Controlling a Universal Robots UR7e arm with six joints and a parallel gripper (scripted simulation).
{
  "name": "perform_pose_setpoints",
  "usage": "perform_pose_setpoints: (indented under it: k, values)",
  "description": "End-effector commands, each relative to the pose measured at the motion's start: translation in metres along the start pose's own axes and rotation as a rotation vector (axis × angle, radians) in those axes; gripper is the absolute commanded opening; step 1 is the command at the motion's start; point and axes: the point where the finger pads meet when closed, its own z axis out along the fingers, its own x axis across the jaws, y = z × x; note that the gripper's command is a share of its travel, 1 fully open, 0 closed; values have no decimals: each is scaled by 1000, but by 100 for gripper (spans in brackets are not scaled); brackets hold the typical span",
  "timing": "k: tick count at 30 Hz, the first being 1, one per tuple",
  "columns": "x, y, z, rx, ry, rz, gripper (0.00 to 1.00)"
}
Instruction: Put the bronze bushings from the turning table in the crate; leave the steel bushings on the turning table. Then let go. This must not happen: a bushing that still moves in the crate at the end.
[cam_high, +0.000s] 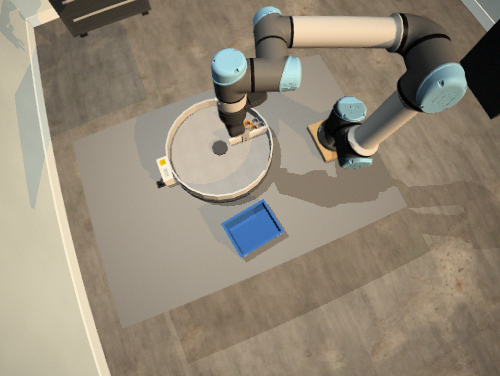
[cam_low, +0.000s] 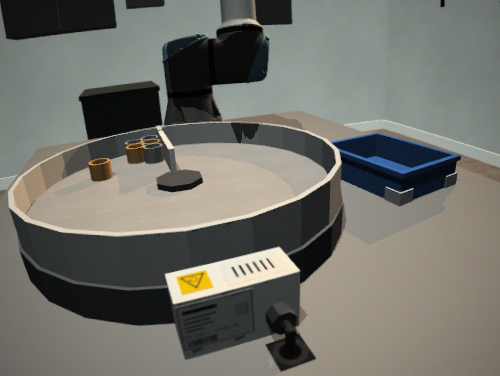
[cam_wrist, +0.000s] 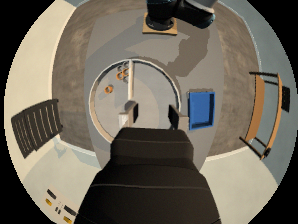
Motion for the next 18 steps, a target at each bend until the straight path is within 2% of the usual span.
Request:
perform_pose_setpoints:
  k: [1, 4, 16, 18]
  values:
    - [-15, -12, 12, -1, 0, 0, 100]
    - [-38, -31, 31, -1, 0, 0, 100]
    - [-38, -31, 31, -1, 0, 0, 100]
    - [-52, -43, 44, 0, -1, 1, 100]
